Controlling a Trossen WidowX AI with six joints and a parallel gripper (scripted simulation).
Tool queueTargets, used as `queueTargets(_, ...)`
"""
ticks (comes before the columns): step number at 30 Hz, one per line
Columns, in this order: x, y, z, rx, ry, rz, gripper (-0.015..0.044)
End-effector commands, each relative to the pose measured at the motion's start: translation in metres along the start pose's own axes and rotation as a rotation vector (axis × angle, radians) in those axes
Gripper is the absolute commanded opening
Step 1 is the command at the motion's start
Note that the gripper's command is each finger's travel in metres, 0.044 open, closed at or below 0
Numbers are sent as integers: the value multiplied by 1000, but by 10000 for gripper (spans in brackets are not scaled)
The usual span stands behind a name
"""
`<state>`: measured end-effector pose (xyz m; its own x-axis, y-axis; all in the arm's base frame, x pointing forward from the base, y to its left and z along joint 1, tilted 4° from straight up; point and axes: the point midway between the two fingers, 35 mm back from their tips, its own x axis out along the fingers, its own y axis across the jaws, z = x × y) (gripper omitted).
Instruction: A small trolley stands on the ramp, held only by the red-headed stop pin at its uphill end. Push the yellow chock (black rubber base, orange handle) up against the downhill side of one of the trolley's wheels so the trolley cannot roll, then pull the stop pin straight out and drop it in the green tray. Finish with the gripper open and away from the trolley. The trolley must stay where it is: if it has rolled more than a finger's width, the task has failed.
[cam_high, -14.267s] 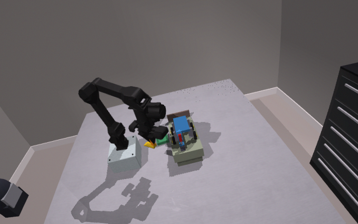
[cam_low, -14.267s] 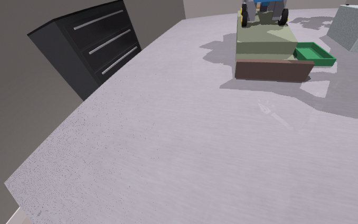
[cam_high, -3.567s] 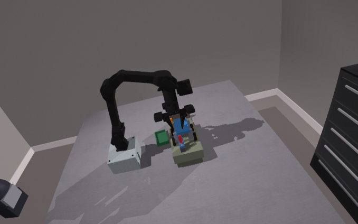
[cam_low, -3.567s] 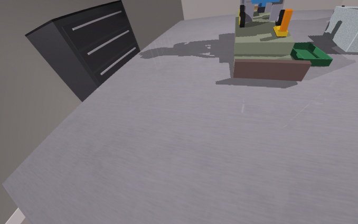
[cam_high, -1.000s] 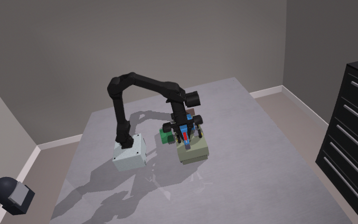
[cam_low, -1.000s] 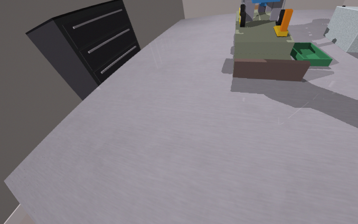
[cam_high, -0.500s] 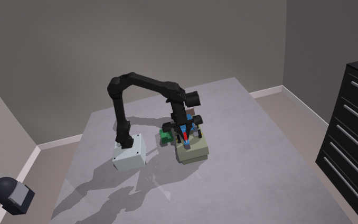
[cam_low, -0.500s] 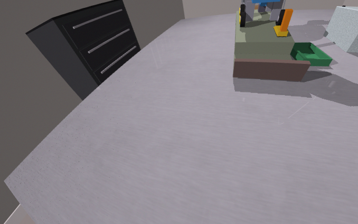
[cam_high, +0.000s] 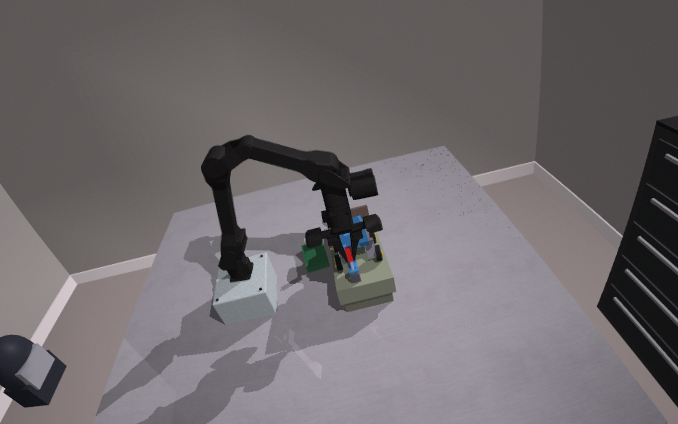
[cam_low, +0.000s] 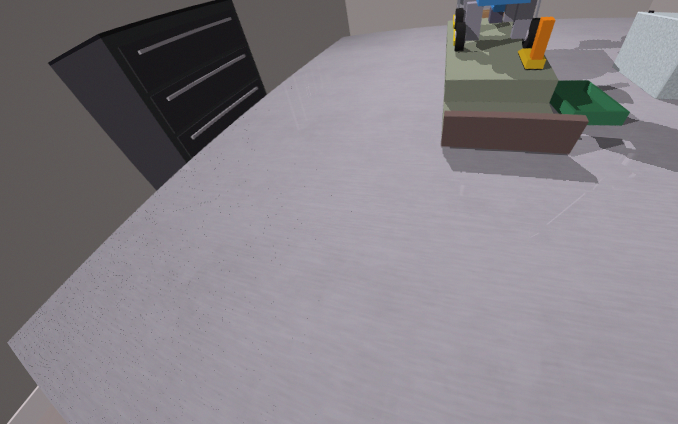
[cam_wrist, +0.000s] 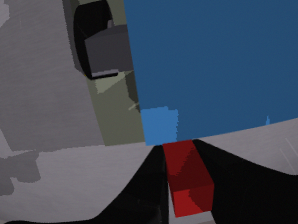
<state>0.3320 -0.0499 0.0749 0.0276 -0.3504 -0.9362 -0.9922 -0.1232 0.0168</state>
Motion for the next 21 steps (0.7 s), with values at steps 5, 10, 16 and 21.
queueTargets(5, -8, 0, -1, 5, 4, -3, 0)
queueTargets(10, -11, 0, -1, 5, 3, -3, 0)
queueTargets(16, -15, 0, -2, 5, 3, -3, 0)
queueTargets(21, -18, 0, -2, 5, 3, -3, 0)
